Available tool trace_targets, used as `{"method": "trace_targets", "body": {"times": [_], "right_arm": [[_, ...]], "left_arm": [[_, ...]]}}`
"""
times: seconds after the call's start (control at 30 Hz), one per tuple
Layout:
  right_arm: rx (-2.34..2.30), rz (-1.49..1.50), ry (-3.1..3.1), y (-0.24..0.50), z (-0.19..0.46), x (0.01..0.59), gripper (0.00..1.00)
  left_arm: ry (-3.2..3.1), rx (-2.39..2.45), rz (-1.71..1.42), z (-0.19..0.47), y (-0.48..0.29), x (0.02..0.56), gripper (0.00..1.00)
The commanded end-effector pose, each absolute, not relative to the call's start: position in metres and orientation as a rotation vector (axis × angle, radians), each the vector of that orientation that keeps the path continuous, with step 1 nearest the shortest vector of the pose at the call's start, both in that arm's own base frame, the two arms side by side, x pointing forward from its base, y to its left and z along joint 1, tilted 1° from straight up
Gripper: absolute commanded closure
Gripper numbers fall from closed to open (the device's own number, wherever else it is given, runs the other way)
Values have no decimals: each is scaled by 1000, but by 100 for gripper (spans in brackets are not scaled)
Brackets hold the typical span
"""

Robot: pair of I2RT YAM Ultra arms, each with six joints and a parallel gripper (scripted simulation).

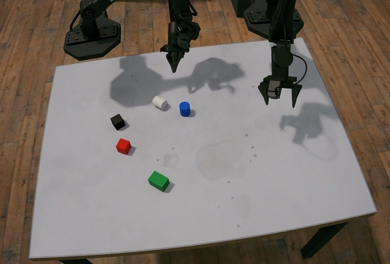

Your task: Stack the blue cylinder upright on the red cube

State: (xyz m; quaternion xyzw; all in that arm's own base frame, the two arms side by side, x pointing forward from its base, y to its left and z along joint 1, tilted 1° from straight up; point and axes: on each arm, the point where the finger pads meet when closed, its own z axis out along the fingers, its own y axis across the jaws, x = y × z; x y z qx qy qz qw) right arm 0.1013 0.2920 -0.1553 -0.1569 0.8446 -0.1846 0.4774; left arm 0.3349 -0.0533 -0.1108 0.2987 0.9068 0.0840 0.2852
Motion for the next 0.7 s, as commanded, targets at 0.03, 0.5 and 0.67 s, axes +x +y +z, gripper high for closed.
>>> {"method": "trace_targets", "body": {"times": [0.03,0.5,0.67], "right_arm": [[-389,-444,2090,296,-158,100,77],[-567,-596,2565,268,-194,141,0],[-657,-521,2724,263,-201,157,0]], "left_arm": [[2413,794,226,-108,-54,338,0],[2413,794,226,-108,-54,338,0],[2413,794,226,-108,-54,338,0]]}}
